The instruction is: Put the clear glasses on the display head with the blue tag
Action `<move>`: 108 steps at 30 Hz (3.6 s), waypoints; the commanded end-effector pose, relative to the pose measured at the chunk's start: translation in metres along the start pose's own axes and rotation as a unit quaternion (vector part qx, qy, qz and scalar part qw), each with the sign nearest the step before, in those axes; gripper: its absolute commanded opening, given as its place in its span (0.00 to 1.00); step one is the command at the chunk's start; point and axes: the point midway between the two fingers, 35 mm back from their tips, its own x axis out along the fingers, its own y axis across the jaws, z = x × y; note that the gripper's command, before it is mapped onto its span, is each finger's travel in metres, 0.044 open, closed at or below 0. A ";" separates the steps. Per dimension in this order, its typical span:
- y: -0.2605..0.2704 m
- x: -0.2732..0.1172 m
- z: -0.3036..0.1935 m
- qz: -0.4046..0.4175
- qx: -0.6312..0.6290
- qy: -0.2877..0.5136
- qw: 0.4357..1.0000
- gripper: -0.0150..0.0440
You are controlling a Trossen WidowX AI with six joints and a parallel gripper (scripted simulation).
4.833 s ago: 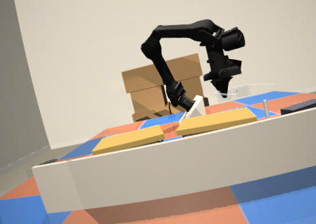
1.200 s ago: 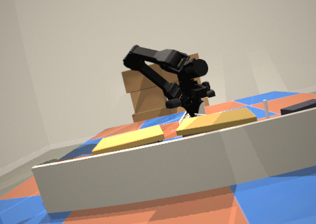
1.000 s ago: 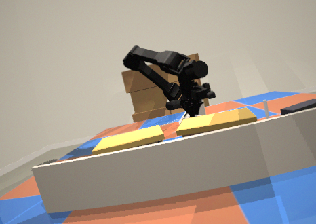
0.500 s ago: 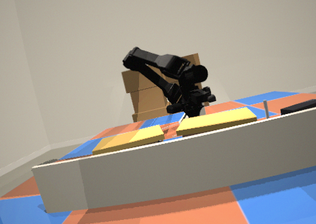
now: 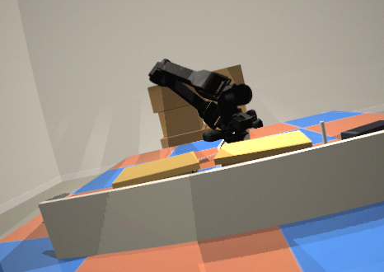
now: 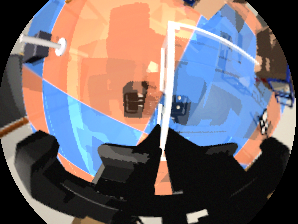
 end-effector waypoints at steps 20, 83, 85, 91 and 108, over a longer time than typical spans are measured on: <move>-0.002 0.001 -0.001 -0.001 0.000 0.000 1.000 0.44; -0.006 -0.040 0.001 -0.001 0.005 0.000 1.000 0.49; -0.006 -0.036 0.001 -0.001 0.005 0.000 1.000 0.49; -0.006 -0.026 0.001 -0.001 0.005 0.000 1.000 0.49; -0.006 0.002 -0.001 -0.002 0.006 0.000 1.000 0.49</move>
